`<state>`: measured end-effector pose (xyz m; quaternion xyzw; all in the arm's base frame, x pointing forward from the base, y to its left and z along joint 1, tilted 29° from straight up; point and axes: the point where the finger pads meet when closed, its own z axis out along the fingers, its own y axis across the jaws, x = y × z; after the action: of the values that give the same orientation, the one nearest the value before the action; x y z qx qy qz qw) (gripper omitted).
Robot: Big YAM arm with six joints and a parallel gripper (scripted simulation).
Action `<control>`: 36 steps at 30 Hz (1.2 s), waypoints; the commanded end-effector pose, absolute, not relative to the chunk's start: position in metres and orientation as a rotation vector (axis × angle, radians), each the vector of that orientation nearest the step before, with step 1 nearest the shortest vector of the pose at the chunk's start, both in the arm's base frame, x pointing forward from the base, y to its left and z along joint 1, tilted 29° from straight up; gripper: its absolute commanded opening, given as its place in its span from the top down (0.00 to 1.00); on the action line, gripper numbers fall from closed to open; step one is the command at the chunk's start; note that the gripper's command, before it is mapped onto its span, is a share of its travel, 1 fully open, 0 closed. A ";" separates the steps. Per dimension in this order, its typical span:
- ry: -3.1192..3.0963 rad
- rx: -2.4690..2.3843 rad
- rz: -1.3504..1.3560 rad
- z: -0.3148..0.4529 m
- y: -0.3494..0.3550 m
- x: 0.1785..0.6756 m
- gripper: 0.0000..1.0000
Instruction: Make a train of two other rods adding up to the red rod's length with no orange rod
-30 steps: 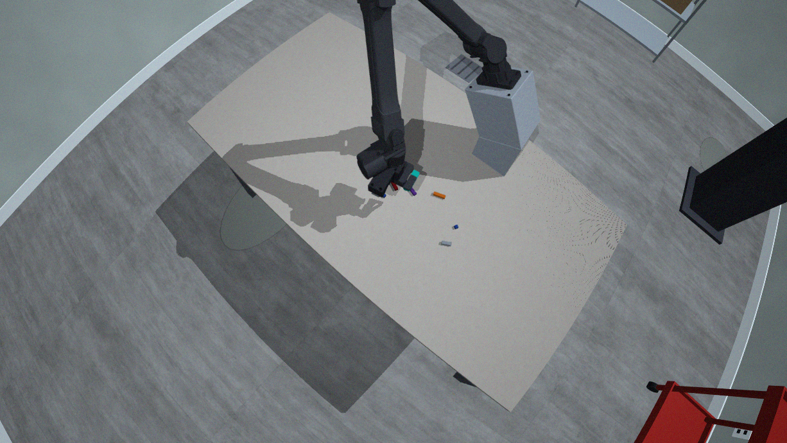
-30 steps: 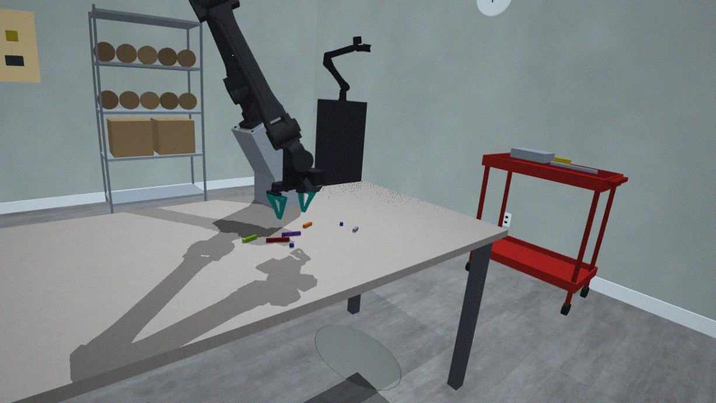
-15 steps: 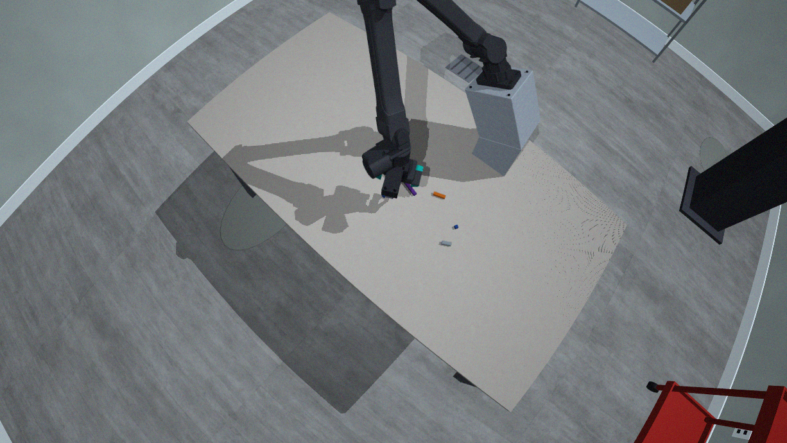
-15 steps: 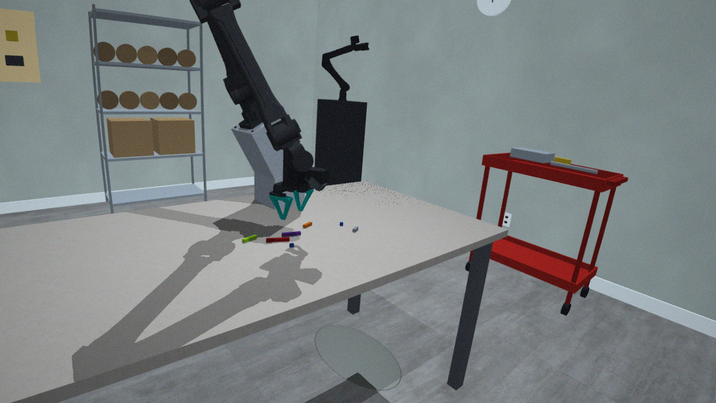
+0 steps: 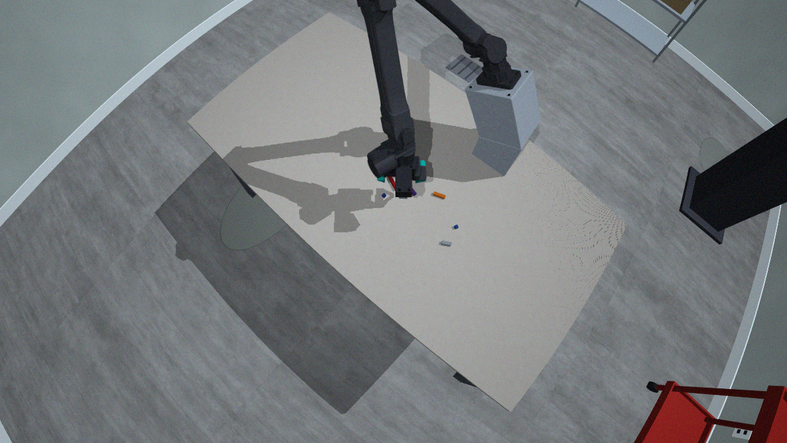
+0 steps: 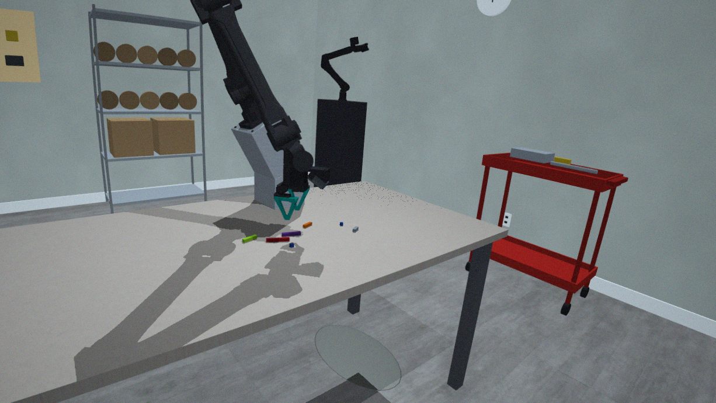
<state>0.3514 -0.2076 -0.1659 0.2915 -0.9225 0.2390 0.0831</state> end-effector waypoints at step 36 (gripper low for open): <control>-2.268 1.604 0.579 -0.189 -0.189 0.322 0.76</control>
<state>0.3217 -0.1941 -0.1822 0.5382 -0.8042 0.2038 0.1483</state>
